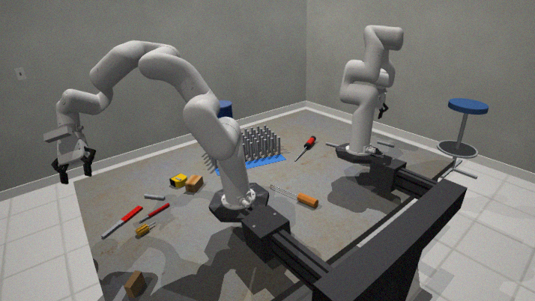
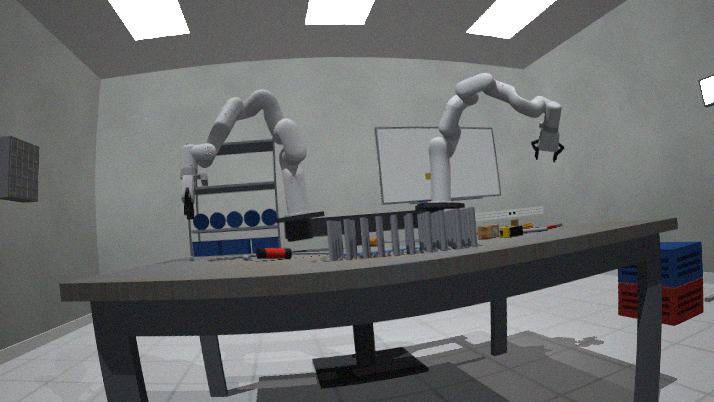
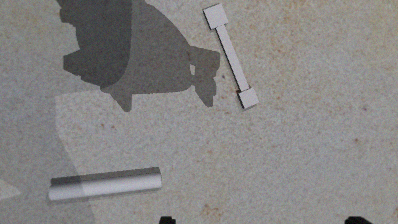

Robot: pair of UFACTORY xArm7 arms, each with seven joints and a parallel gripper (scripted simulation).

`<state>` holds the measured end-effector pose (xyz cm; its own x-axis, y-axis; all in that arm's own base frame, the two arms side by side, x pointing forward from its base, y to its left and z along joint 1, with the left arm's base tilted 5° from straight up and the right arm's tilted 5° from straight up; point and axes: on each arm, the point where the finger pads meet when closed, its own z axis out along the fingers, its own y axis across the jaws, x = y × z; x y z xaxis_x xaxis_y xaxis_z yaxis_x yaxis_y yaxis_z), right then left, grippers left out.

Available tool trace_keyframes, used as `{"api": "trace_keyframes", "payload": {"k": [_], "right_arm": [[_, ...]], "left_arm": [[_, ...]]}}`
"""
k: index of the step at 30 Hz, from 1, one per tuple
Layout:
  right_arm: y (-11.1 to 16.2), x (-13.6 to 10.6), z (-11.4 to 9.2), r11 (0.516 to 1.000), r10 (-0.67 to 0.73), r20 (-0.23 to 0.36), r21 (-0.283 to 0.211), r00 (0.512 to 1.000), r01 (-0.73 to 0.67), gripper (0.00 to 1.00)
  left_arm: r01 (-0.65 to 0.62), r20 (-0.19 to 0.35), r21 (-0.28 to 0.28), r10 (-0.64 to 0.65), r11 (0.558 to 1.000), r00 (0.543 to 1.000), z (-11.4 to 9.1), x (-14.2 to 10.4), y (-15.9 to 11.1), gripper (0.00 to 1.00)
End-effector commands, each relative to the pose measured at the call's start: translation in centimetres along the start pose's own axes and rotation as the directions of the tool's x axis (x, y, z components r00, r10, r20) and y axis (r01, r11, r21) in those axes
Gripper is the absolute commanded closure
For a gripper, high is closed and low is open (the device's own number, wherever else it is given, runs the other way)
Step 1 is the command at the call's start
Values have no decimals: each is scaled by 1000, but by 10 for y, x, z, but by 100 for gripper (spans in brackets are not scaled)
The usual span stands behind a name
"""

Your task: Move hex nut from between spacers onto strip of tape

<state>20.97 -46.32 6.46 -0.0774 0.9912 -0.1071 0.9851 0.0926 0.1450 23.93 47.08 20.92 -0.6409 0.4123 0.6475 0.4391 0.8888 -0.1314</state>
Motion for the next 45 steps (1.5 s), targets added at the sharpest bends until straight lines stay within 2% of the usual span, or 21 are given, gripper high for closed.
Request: {"api": "trace_keyframes", "payload": {"k": [1, 13, 15, 17, 21, 30, 32, 34, 45], "right_arm": [[13, 3, -5, 999, 38, -1, 2, 999, -38, 0], [64, 30, -19, 982, 189, -25, 13, 982, -189, 0], [64, 30, -19, 982, 189, -25, 13, 982, -189, 0], [78, 39, -23, 972, 234, -30, 18, 972, -233, 0], [92, 48, -28, 961, 276, -35, 23, 960, -276, 0], [124, 73, -39, 923, 383, -43, 40, 923, -381, 0], [124, 73, -39, 923, 383, -43, 40, 923, -381, 0], [135, 82, -44, 907, 421, -44, 47, 906, -419, 0], [158, 105, -53, 864, 502, -45, 63, 864, -499, 0]], "left_arm": [[-53, 36, 8, 53, 999, 998, 4, 12, -6, 0], [-226, 156, 10, 222, 974, 963, 23, 47, -29, 0], [-226, 156, 10, 222, 974, 963, 23, 47, -29, 0], [-272, 190, -1, 267, 962, 945, 28, 57, -37, 0], [-314, 221, -16, 310, 949, 925, 32, 65, -44, 0], [-408, 288, -72, 411, 910, 865, 43, 86, -62, 0], [-408, 288, -72, 411, 910, 865, 43, 86, -62, 0], [-443, 311, -102, 451, 891, 836, 48, 94, -70, 0], [-521, 354, -204, 558, 829, 750, 59, 115, -93, 0]]}}
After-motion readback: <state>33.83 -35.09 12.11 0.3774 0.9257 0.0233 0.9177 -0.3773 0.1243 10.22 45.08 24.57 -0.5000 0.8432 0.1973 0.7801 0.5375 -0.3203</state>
